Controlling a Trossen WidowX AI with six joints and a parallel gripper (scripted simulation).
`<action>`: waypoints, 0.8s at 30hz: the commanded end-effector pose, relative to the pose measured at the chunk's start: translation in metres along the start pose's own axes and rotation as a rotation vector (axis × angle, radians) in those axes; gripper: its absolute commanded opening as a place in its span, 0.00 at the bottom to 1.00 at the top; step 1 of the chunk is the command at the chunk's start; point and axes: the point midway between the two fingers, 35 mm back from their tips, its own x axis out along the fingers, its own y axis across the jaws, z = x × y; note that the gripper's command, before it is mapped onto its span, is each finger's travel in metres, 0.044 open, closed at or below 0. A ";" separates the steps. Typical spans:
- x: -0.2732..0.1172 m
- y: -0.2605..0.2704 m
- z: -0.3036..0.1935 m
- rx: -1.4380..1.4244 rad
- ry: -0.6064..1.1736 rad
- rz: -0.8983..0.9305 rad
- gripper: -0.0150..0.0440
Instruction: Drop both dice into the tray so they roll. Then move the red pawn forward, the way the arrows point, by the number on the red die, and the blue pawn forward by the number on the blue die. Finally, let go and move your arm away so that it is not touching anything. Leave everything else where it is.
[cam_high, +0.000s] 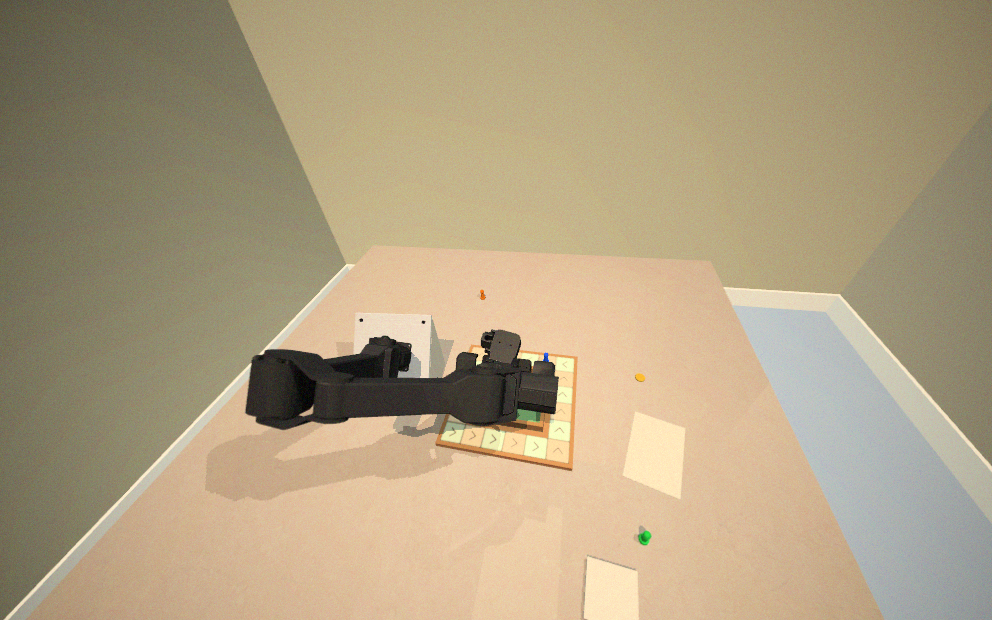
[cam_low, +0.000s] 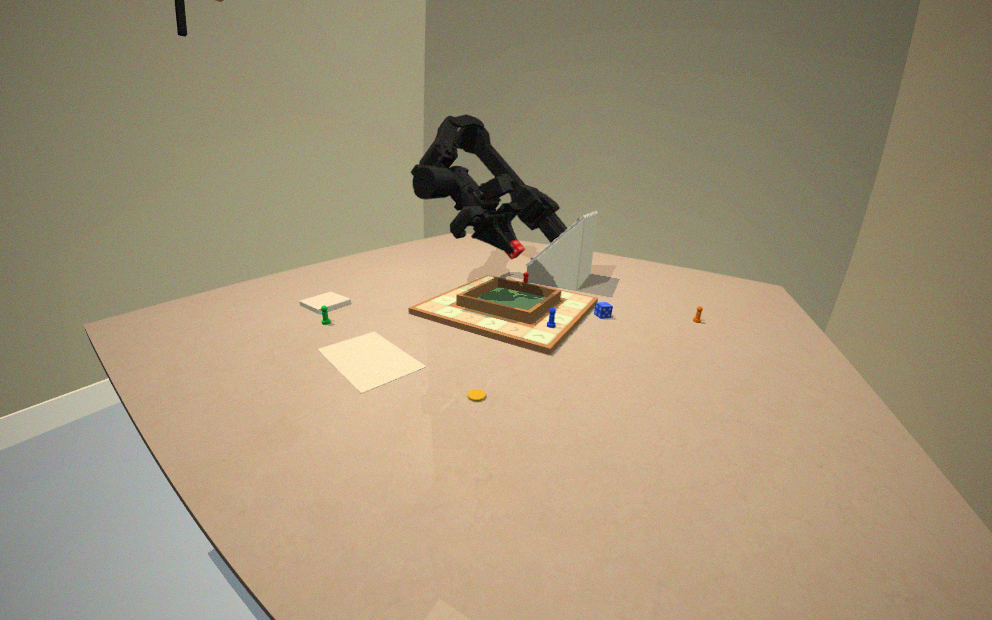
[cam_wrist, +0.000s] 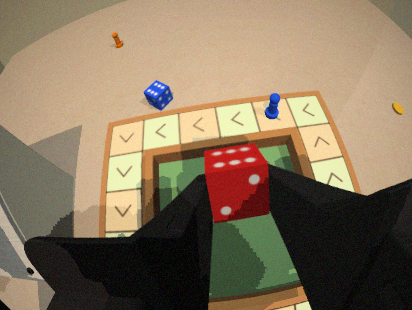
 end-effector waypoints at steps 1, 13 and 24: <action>0.000 0.000 0.000 0.000 0.000 -0.001 0.57; -0.011 0.004 0.025 0.029 0.144 0.061 1.00; 0.021 0.006 0.016 0.000 0.765 0.051 1.00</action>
